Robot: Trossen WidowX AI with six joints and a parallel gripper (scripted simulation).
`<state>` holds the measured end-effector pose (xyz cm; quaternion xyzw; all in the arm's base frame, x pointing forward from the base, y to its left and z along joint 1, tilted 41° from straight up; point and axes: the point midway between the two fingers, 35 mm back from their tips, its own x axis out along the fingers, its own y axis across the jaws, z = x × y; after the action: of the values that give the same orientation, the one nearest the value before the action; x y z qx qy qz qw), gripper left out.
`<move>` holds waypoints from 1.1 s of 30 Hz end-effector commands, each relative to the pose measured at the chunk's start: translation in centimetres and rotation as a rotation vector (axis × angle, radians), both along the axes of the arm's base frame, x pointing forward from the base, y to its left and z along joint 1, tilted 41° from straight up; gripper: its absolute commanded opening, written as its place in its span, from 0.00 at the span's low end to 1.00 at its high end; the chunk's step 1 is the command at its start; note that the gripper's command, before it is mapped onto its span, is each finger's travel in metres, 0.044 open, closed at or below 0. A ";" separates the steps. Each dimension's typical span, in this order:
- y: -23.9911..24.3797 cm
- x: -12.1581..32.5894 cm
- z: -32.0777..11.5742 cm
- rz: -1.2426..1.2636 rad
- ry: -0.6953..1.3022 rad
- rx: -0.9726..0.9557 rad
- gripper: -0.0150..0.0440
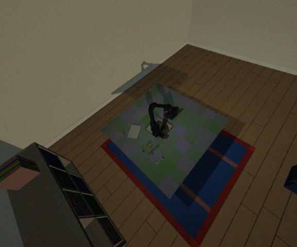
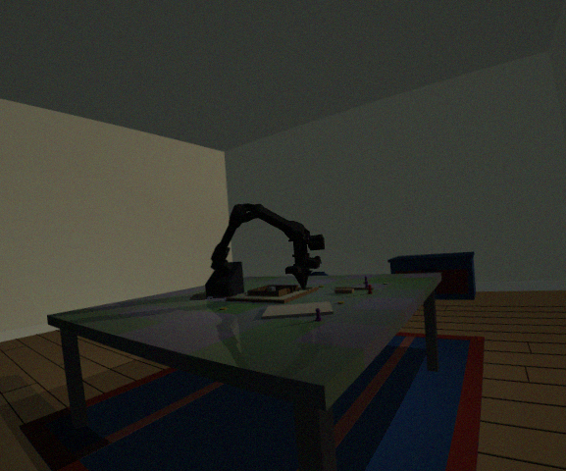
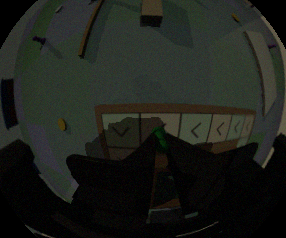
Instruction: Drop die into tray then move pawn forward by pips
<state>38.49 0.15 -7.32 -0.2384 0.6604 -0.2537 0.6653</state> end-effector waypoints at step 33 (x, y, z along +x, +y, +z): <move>8.7 -3.0 6.8 0.005 0.003 0.002 0.25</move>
<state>36.49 8.80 0.36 -0.2430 0.6598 -0.2502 0.6656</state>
